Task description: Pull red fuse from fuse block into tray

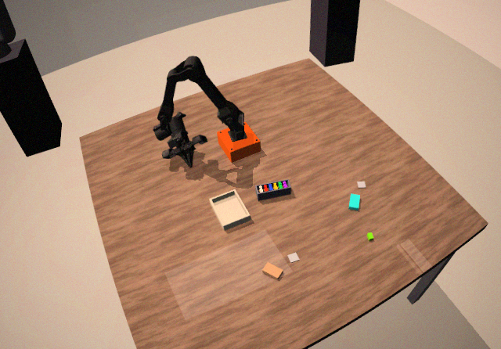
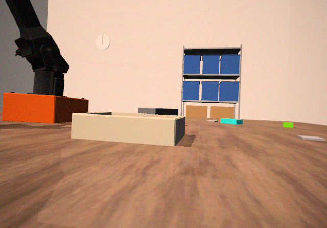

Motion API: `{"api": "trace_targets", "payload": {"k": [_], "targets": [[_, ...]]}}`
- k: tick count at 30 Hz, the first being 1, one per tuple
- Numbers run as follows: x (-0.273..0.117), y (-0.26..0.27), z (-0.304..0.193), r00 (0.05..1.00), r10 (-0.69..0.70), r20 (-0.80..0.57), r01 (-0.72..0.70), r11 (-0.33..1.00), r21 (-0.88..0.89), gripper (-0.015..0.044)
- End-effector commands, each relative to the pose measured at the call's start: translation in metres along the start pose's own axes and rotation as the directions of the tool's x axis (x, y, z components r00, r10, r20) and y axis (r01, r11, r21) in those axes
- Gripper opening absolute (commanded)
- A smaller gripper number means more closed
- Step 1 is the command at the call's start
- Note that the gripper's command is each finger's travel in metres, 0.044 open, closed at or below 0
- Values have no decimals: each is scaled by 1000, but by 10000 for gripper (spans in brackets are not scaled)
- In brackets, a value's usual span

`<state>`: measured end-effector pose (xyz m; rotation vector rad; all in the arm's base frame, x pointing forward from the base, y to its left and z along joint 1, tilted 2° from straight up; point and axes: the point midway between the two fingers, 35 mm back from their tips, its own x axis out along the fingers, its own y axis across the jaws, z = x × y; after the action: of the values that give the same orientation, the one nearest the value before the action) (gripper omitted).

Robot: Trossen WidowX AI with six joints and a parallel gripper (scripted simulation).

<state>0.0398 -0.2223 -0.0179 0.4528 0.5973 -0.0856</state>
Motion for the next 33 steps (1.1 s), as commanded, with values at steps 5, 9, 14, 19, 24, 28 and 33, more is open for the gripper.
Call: {"api": "trace_targets", "payload": {"k": [5, 9, 14, 19, 24, 28, 33], "targets": [[-30, 17, 37, 1000, -1, 0, 1, 1000, -1, 0], [-41, 27, 52, 1000, -1, 0, 1, 1000, -1, 0], [-41, 27, 52, 1000, -1, 0, 1, 1000, -1, 0], [-30, 28, 53, 998, 33, -45, -32, 999, 24, 65], [3, 41, 65, 970, 118, -213, -101, 991, 89, 65], [30, 57, 73, 914, 162, -372, -128, 985, 114, 65], [63, 82, 82, 816, 158, -555, -118, 987, 108, 65]]}}
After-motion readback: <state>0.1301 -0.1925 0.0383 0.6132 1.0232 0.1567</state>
